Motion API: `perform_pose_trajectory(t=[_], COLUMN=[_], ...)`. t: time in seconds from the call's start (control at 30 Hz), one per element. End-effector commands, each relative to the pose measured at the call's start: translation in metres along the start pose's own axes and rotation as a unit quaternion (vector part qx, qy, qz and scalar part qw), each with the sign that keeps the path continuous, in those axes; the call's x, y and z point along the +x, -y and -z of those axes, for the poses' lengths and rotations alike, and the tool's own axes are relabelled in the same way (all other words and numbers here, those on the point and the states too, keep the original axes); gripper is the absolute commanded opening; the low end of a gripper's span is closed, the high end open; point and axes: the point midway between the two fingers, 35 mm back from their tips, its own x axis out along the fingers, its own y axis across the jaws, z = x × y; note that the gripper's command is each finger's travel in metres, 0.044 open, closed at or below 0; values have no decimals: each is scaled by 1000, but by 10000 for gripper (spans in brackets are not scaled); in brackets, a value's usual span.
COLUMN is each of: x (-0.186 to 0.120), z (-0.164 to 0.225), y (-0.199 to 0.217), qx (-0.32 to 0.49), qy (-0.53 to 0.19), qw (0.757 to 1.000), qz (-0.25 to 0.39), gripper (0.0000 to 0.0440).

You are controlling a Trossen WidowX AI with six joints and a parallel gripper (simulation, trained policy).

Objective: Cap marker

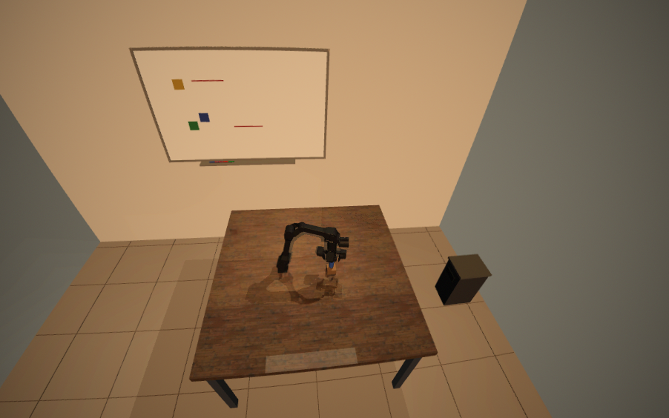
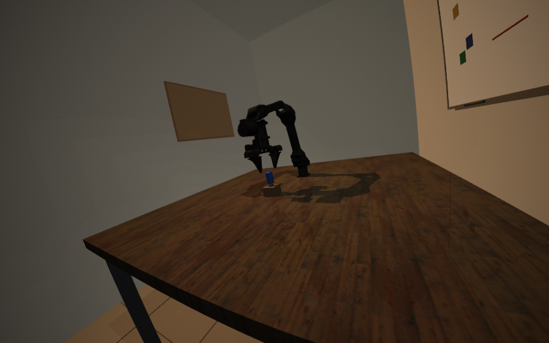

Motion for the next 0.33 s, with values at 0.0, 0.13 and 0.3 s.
perform_pose_trajectory(t=[0.0,0.13,0.3], x=[-10,-17,-23], z=[0,0,-2], y=[0,3,10], qx=[3,5,5], qy=[-3,-4,-2], qw=[1000,1000,1000], qz=[-10,-17,-18], gripper=[439,421,360])
